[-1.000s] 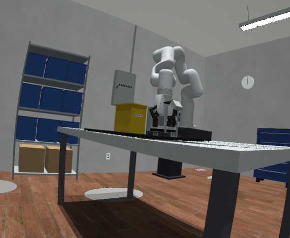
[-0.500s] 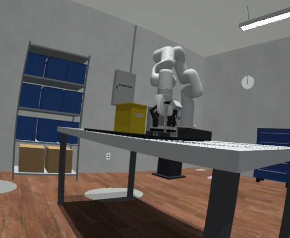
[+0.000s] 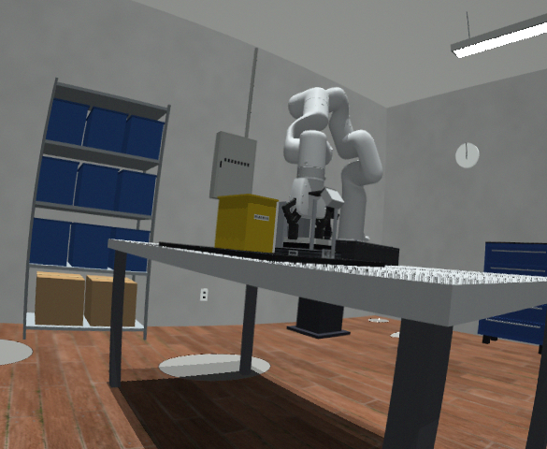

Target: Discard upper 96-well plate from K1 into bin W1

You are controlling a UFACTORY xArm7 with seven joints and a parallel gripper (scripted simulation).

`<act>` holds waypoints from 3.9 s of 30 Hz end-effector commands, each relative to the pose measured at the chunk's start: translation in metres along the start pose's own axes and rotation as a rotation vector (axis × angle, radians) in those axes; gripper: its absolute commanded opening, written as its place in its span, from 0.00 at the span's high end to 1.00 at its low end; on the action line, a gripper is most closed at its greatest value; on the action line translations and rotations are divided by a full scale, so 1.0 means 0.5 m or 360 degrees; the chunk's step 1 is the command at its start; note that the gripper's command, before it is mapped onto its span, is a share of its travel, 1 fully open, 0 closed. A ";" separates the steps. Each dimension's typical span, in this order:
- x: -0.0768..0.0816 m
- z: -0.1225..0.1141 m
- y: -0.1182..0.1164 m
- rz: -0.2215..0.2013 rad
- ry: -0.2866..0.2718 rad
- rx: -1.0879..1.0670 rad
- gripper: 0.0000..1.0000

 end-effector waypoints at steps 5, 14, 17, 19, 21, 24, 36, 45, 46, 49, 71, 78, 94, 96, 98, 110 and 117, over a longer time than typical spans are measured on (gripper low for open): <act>0.003 0.001 0.002 -0.0006 0.0001 0.0000 1.00; 0.003 0.001 0.002 -0.0006 0.0001 0.0000 1.00; 0.003 0.001 0.002 -0.0006 0.0001 0.0000 1.00; 0.003 0.001 0.002 -0.0006 0.0001 0.0000 1.00; 0.003 0.001 0.002 -0.0006 0.0001 0.0000 1.00; 0.003 0.001 0.002 -0.0006 0.0001 0.0000 1.00; 0.009 0.001 0.002 -0.0006 0.0001 0.0000 1.00; 0.021 0.001 0.002 -0.0006 0.0001 0.0000 1.00; 0.023 0.001 0.002 -0.0006 0.0001 0.0000 1.00; 0.027 0.001 0.002 -0.0006 0.0001 0.0000 1.00; 0.043 0.001 0.002 -0.0006 0.0001 0.0000 1.00; 0.066 0.001 0.002 -0.0006 0.0001 0.0000 1.00; 0.113 0.001 0.002 -0.0006 0.0001 0.0000 1.00; 0.119 0.001 0.002 -0.0006 0.0001 0.0000 1.00; 0.126 0.001 0.002 -0.0006 0.0001 0.0000 1.00; 0.159 0.001 0.002 -0.0006 0.0001 0.0000 1.00; 0.183 0.001 0.002 -0.0006 0.0001 0.0000 1.00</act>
Point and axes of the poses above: the point where the finger pads meet when closed, its own x axis back along the fingers, its own y axis across the jaws, z = x × y, the point moved 10 cm from there along x, back along the fingers, and after that the axes turned 9 degrees about x, right-handed, at the moved point
